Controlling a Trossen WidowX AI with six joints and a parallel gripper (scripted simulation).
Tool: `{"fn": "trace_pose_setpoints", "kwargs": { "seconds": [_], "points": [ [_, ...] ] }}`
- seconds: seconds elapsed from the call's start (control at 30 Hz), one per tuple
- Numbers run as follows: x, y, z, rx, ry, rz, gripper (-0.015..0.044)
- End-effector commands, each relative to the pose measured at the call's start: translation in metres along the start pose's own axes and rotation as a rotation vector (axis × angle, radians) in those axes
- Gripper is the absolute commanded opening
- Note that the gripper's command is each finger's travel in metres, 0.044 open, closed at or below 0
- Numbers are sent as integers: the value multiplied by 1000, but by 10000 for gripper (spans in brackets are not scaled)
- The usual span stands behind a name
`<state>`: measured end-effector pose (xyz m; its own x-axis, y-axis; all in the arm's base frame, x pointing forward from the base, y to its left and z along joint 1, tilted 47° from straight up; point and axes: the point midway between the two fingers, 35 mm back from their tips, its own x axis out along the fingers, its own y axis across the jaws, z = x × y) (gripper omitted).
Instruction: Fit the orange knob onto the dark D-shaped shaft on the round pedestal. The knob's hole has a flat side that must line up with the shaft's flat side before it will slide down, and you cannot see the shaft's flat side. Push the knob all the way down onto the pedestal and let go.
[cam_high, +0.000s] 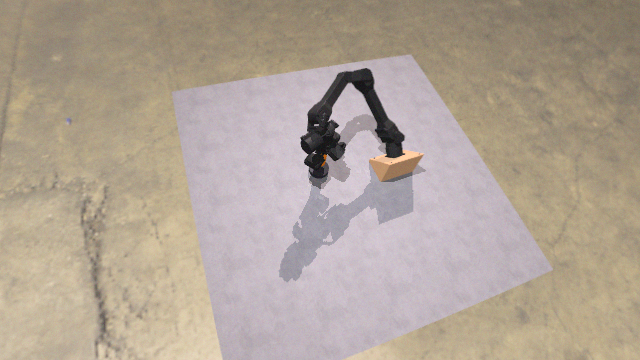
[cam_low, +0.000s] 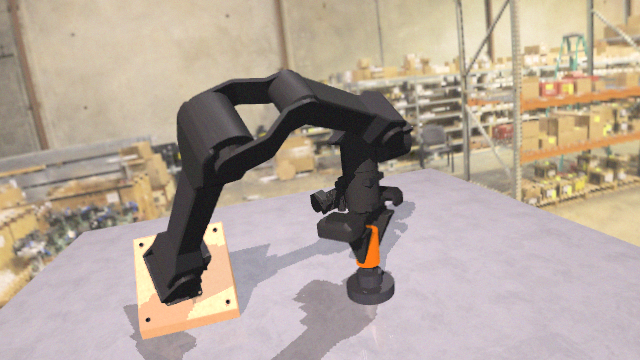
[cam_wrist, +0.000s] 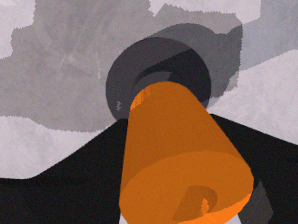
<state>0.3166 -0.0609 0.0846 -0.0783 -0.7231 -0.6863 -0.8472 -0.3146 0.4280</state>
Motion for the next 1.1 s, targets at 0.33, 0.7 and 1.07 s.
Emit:
{"fn": "trace_pose_setpoints", "kwargs": {
  "seconds": [0.33, 0.7, 1.07],
  "points": [
    [1, 0, 0, -17, 5, -2, 0],
    [1, 0, 0, -17, 5, -2, 0],
    [1, 0, 0, -34, 5, -2, 0]
  ]
}}
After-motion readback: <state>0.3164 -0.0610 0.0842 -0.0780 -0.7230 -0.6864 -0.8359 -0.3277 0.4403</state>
